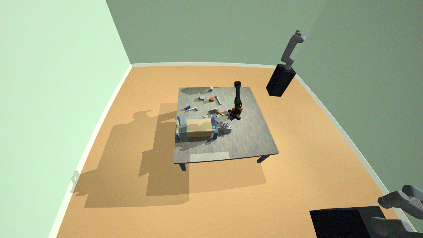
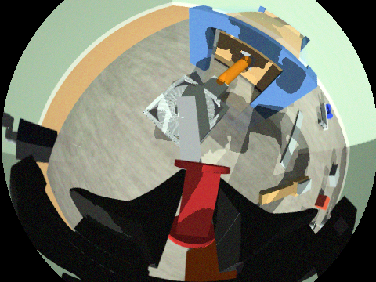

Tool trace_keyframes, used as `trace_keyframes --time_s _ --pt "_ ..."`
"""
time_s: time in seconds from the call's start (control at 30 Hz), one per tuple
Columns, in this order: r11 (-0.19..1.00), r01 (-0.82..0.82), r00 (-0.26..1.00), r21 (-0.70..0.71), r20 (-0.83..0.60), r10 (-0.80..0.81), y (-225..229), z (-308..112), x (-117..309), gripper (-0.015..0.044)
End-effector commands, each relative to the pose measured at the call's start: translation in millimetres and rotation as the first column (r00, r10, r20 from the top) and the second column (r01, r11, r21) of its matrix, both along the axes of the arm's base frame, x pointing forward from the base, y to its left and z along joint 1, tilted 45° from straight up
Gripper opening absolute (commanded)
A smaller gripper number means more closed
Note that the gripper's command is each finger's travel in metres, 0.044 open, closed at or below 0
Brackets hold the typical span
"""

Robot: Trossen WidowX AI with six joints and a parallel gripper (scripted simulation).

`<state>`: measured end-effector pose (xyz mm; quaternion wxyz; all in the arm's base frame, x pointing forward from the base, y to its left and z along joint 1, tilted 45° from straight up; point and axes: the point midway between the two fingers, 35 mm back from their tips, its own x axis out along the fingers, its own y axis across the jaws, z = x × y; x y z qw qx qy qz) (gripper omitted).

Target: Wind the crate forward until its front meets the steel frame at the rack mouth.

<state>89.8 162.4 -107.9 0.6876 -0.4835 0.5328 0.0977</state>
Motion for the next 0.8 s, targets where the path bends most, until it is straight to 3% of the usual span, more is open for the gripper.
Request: trace_keyframes --time_s 0.0,0.77 --pt "1.0 -0.005 0.999 -0.014 0.036 0.005 -6.1 5.2 12.2 0.0" --pt "1.0 -0.005 0.999 -0.015 0.038 0.005 -9.8 13.0 36.3 0.0"
